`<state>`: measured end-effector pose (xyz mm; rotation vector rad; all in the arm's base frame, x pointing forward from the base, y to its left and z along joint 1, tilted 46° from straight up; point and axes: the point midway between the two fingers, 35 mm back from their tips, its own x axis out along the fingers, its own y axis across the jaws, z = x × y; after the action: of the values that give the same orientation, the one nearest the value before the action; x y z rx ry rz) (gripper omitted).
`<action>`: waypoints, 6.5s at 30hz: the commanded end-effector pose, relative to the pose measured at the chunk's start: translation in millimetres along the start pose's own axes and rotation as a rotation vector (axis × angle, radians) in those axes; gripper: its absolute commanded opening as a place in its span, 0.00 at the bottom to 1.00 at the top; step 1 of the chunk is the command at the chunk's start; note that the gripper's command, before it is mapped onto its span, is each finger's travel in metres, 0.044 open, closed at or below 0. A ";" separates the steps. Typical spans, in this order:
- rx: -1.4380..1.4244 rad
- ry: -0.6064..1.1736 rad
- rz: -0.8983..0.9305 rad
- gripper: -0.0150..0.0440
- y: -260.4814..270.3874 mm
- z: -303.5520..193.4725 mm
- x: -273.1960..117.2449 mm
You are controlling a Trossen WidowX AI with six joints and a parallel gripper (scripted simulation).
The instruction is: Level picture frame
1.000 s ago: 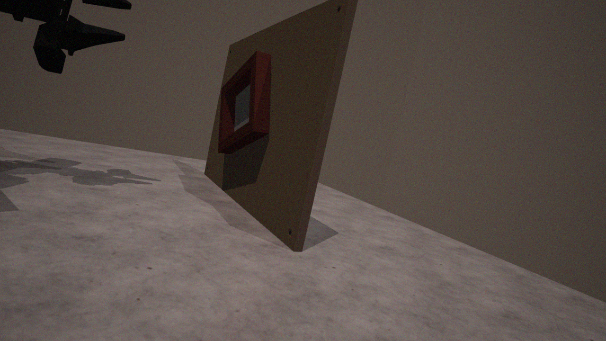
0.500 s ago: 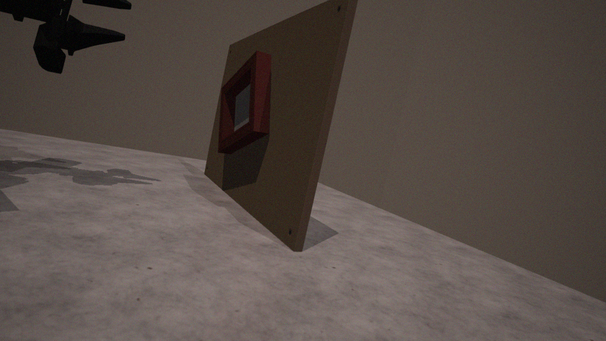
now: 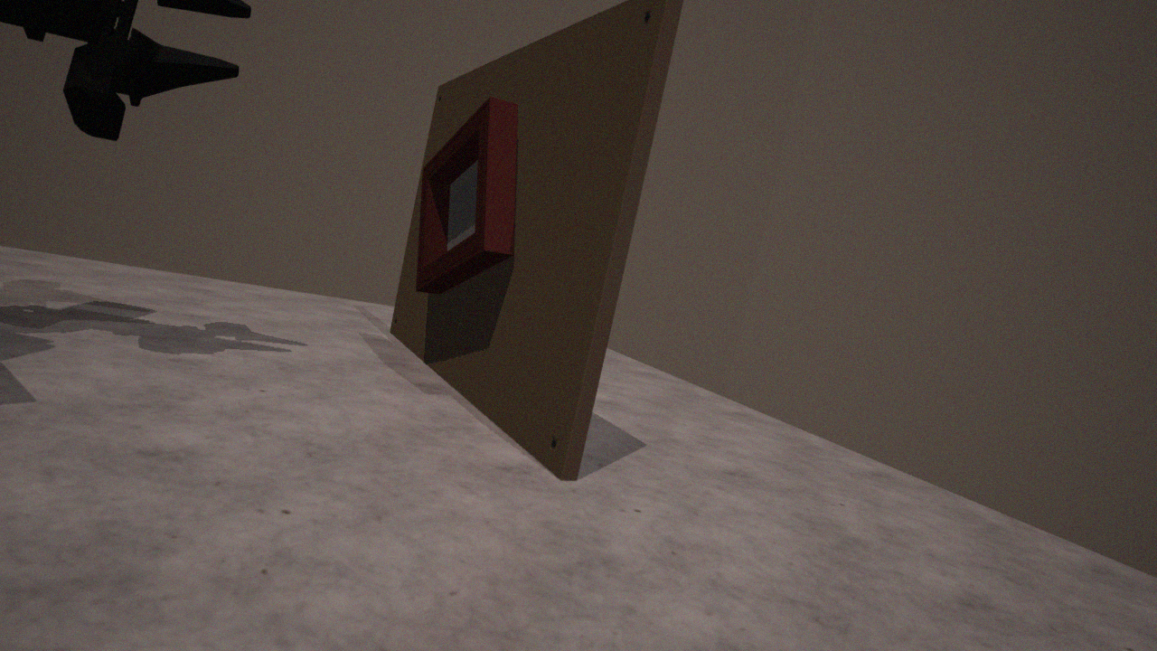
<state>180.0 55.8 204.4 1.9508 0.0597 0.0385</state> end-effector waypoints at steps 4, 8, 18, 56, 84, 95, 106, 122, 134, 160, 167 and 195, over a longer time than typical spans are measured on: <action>0.005 0.003 0.000 0.69 0.4 -0.2 -0.2; 0.005 0.003 0.000 0.69 0.4 -0.2 -0.2; 0.046 0.022 -0.002 0.69 -13.0 -21.3 39.6; 0.087 0.047 0.001 0.69 -32.3 -21.5 158.5; 0.087 0.047 0.001 0.69 -31.3 -23.3 178.1; 0.087 0.048 0.002 0.69 -31.6 -23.6 195.9; 0.087 0.048 0.002 0.69 -31.7 -23.5 198.3; 0.087 0.048 0.002 0.69 -31.7 -23.5 198.3; 0.087 0.048 0.002 0.69 -31.3 -24.0 198.6; 0.087 0.048 0.002 0.25 -31.3 -24.0 198.6; 0.087 0.048 0.002 0.25 -30.2 -23.4 198.5; 0.087 0.048 0.003 0.25 -20.9 -22.4 198.5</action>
<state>375.8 99.9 186.2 2.0284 0.1134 0.0762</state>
